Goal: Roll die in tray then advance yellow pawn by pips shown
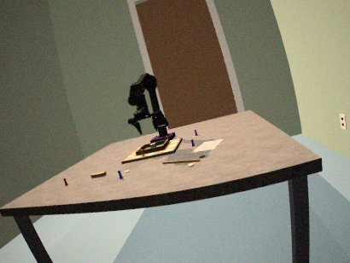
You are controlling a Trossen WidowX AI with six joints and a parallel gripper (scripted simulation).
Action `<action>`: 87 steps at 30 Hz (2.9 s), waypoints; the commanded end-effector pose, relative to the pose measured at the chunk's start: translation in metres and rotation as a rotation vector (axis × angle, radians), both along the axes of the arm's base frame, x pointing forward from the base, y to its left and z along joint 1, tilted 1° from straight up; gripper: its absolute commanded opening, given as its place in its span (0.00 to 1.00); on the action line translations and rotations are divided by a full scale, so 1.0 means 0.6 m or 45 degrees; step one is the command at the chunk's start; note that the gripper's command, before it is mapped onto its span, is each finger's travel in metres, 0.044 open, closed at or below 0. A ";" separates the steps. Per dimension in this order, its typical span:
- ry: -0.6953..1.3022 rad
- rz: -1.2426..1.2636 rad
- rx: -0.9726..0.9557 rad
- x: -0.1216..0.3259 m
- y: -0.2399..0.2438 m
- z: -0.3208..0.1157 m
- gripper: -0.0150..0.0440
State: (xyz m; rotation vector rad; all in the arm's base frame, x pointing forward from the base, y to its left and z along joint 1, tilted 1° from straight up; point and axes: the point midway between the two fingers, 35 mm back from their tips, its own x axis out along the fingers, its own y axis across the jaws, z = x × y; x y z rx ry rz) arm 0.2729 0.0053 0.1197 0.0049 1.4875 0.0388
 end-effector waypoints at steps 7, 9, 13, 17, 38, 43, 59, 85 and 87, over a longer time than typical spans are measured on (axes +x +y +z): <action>0.013 0.564 -0.047 0.117 -0.018 -0.009 0.64; 0.025 0.739 -0.056 0.151 -0.025 -0.022 0.59; 0.040 0.954 -0.064 0.192 -0.035 -0.043 0.59; 0.040 0.954 -0.064 0.192 -0.035 -0.043 0.59; 0.040 0.954 -0.064 0.196 -0.033 -0.097 0.59; 0.040 0.954 -0.064 0.196 -0.033 -0.110 0.59; 0.040 0.954 -0.064 0.195 -0.032 -0.136 0.37; 0.039 0.954 -0.064 0.203 -0.036 -0.005 0.25; 0.039 0.954 -0.064 0.201 -0.036 0.012 0.25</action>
